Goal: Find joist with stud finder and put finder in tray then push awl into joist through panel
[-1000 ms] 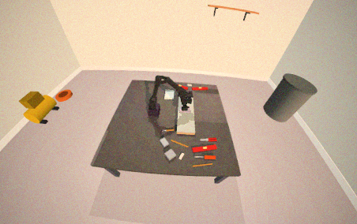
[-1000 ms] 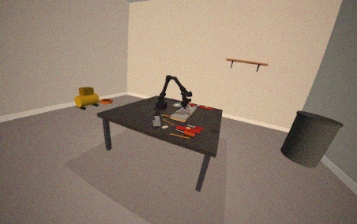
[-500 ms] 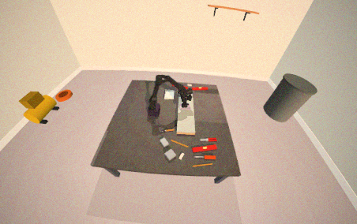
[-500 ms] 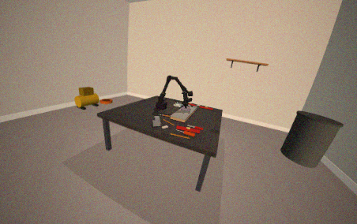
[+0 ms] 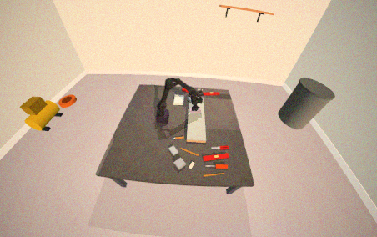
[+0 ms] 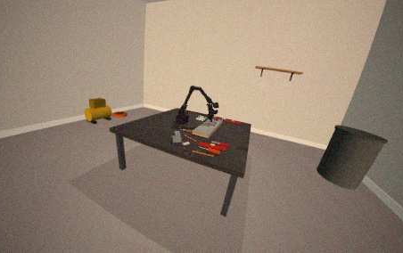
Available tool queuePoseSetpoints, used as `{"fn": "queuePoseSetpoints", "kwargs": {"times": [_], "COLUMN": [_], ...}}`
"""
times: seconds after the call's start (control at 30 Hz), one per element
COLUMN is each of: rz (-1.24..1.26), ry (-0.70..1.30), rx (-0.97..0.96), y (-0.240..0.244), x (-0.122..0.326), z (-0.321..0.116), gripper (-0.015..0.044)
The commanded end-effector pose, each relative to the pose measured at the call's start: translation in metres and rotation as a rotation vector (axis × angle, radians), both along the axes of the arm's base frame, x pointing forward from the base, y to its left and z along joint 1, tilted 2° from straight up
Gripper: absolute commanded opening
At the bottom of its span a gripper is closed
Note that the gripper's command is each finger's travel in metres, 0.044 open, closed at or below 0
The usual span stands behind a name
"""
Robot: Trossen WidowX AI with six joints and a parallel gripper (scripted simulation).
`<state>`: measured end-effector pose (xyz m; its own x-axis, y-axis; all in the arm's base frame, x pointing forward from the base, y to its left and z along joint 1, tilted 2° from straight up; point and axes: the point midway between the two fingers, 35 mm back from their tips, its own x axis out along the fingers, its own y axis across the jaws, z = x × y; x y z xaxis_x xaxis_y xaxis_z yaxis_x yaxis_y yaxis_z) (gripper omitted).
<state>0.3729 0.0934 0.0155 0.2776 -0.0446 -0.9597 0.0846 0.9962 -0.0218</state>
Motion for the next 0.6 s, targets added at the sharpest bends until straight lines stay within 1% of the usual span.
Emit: {"fn": "queuePoseSetpoints", "kwargs": {"times": [0.0, 0.57], "rz": [0.011, 0.011], "ry": [-0.002, -0.002], "rx": [0.014, 0.018], "y": [0.021, 0.073], "x": [0.002, 0.006], "z": [0.0, 0.0], "gripper": [0.0, 0.0]}}
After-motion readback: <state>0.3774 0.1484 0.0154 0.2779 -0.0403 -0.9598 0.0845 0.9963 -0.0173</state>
